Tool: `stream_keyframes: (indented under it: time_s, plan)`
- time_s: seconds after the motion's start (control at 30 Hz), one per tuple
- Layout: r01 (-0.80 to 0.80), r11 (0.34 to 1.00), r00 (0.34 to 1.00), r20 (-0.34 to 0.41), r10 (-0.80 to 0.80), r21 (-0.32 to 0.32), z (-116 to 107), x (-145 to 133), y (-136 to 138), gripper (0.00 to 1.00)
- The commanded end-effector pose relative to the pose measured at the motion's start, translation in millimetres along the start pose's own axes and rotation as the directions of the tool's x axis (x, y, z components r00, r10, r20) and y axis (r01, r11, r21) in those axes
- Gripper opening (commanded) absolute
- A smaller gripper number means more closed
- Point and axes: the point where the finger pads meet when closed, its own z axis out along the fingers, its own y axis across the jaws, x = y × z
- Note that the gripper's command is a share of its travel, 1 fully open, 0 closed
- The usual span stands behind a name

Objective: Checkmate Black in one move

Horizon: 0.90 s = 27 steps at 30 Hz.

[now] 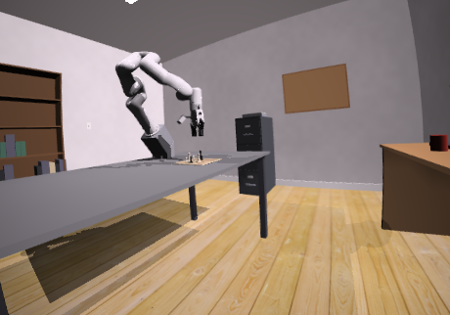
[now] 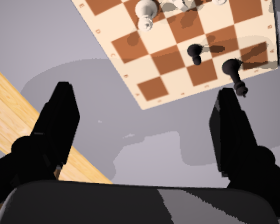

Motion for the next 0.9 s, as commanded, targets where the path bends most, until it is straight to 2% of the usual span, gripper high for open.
stream_keyframes:
  time_s: [0.0,0.5,0.67,0.77,0.87]
  plan:
    - [0.001,1.0,1.0,0.003,-0.001,0.006,-1,-1,-1,1.0]
    - [-0.032,0.999,0.999,0.003,0.032,0.007,0,-1,-1,1.0]
    - [-0.208,0.978,0.978,0.003,0.208,0.007,4,0,-1,1.0]
    - [-0.379,0.925,0.925,0.004,0.379,0.007,8,0,-2,1.0]
    - [-0.475,0.88,0.88,0.004,0.475,0.003,13,0,-2,1.0]
